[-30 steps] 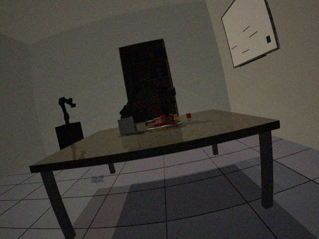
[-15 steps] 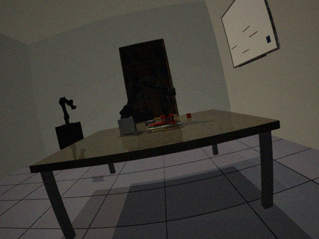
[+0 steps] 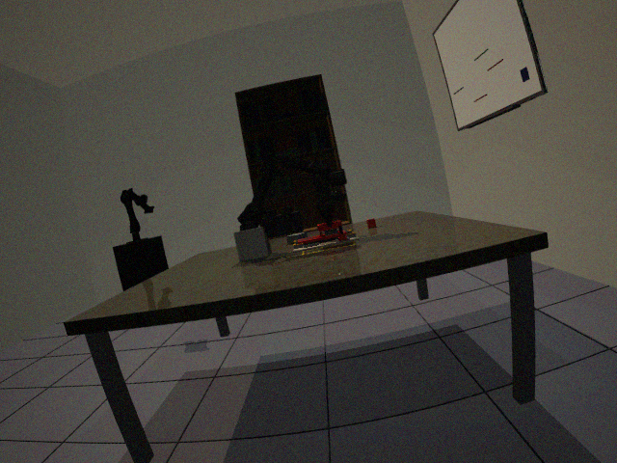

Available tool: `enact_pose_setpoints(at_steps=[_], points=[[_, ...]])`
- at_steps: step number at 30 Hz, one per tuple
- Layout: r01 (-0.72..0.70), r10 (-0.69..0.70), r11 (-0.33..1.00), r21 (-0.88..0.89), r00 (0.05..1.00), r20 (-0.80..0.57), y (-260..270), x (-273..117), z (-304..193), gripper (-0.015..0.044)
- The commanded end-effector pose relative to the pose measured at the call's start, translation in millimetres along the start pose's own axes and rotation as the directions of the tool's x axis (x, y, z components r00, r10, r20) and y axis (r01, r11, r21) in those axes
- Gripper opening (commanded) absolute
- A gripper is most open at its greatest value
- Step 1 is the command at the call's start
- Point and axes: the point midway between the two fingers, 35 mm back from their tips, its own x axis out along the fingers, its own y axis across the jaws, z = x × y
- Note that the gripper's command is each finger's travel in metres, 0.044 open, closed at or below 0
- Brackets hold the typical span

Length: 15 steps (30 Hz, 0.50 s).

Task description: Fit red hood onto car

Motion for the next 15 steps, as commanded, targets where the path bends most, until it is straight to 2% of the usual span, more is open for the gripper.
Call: enact_pose_setpoints(at_steps=[1, 15], points=[[-0.004, 0.004, 1.0, 0.003, 1.0, 0.005, 1.1, -0.5, 1.0, 0.0], [-0.004, 0.004, 1.0, 0.003, 1.0, 0.005, 1.4, 2.9, 1.6, 0.0]])
